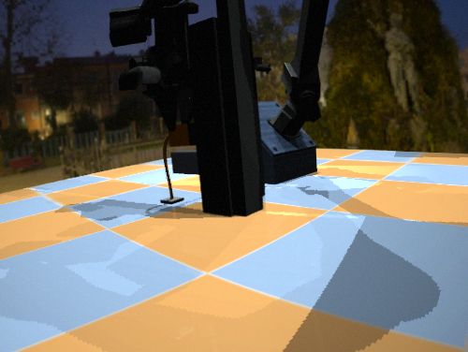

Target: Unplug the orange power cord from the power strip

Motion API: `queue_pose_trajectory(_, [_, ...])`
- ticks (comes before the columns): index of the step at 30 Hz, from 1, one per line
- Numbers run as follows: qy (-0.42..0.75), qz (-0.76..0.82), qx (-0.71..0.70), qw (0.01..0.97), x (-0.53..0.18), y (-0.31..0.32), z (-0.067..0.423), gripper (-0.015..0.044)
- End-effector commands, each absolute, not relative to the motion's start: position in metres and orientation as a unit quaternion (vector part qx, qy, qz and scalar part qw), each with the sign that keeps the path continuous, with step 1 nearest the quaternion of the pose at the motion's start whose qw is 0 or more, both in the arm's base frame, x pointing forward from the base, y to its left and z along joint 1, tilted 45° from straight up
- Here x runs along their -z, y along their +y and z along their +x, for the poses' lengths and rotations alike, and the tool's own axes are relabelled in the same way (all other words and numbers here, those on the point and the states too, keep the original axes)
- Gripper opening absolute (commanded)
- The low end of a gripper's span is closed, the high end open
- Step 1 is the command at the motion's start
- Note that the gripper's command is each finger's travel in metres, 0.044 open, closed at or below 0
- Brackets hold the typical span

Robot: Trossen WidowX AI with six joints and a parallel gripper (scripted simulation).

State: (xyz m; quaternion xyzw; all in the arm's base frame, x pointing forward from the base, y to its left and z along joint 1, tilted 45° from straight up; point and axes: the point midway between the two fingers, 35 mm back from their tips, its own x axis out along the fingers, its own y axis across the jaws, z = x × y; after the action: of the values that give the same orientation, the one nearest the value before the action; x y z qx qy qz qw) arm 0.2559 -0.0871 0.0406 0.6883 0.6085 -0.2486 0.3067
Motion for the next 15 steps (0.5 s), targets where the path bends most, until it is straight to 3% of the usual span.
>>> queue_pose_trajectory(1, [0.608,0.689,0.249,0.307,-0.0407,-0.0875,0.2560,0.0055])
queue_pose_trajectory(9, [0.608,0.689,0.249,0.307,-0.0407,-0.0875,0.2560,0.0002])
queue_pose_trajectory(15, [0.608,0.689,0.249,0.307,-0.0374,-0.0916,0.2567,0.0000])
